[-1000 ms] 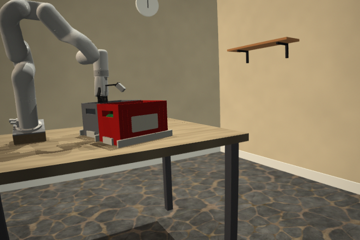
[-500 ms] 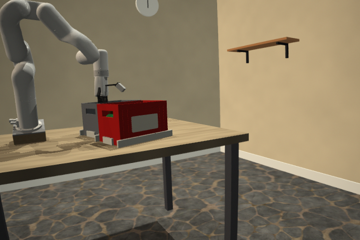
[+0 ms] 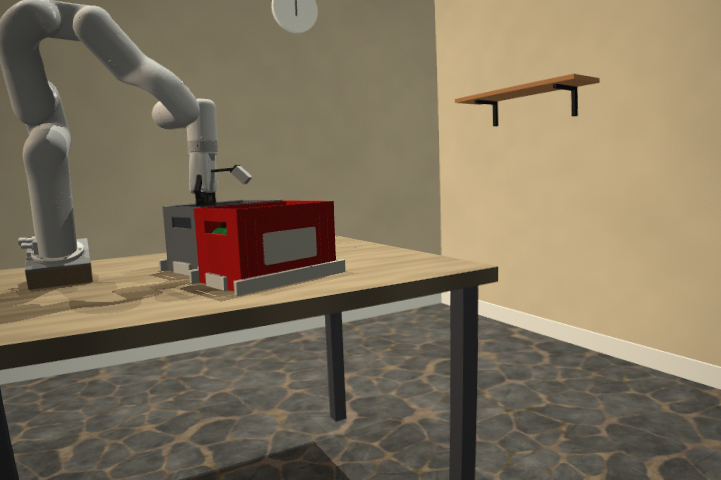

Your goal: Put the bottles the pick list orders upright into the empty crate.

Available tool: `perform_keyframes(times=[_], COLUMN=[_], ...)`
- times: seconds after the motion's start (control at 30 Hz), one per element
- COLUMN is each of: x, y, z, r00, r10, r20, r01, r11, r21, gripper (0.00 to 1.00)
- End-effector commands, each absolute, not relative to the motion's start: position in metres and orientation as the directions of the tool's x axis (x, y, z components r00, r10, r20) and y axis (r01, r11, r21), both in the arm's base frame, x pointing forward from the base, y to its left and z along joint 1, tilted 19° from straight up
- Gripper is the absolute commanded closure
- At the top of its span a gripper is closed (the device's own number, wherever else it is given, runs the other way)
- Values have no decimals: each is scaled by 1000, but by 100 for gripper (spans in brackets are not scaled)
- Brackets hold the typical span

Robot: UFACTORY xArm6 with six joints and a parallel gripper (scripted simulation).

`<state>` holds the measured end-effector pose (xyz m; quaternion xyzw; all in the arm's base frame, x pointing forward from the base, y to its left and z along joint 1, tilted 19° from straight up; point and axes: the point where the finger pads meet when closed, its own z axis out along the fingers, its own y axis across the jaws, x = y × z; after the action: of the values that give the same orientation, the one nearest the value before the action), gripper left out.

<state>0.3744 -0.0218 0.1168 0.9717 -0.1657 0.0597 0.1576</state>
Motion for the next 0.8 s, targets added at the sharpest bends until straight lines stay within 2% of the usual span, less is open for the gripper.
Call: perform_keyframes(times=[0.0,0.77], x=[376,374], y=[-21,-14], z=[118,141], r00=[938,938], r10=[-303,-303], r20=[171,171], r01=[-341,-341], r11=[-896,-896], r21=[285,285], gripper=[35,35])
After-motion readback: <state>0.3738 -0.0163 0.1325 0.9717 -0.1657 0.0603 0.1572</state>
